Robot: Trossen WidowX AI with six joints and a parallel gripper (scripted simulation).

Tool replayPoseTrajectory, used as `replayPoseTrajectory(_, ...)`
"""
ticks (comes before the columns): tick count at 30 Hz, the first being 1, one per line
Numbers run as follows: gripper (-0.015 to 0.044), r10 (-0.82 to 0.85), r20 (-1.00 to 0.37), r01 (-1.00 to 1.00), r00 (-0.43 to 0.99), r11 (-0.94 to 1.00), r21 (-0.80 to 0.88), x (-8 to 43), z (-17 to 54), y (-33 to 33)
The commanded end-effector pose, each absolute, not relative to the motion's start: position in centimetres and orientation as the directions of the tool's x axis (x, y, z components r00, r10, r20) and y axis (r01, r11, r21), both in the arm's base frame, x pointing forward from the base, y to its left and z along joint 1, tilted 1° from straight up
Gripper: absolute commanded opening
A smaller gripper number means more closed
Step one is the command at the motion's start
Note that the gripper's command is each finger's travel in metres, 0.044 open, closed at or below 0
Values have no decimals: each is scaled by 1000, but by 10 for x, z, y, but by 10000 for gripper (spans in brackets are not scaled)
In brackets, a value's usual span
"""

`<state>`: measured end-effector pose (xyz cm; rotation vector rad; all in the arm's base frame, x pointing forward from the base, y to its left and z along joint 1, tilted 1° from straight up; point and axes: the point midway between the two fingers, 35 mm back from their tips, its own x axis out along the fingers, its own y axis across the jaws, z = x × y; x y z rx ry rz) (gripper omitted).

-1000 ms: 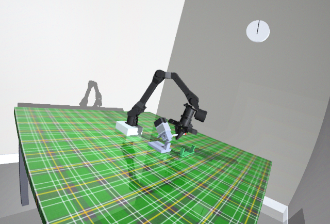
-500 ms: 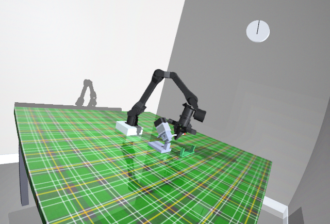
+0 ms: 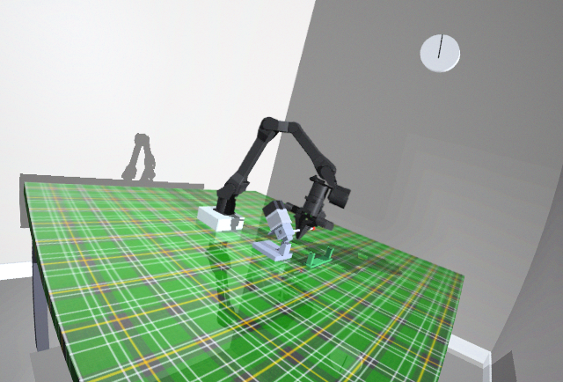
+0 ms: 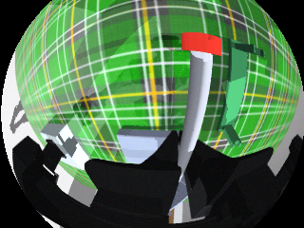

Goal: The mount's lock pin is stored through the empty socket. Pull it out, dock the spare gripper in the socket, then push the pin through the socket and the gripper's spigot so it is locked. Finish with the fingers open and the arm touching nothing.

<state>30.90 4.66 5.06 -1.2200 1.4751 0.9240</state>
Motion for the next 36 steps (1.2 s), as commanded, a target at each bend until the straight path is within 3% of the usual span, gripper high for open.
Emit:
replayPoseTrajectory(1,0,-242,-970,-978,-24,206,-27,308,51,44)
replayPoseTrajectory(36,0,-240,-970,-978,-26,206,-24,303,50,22)
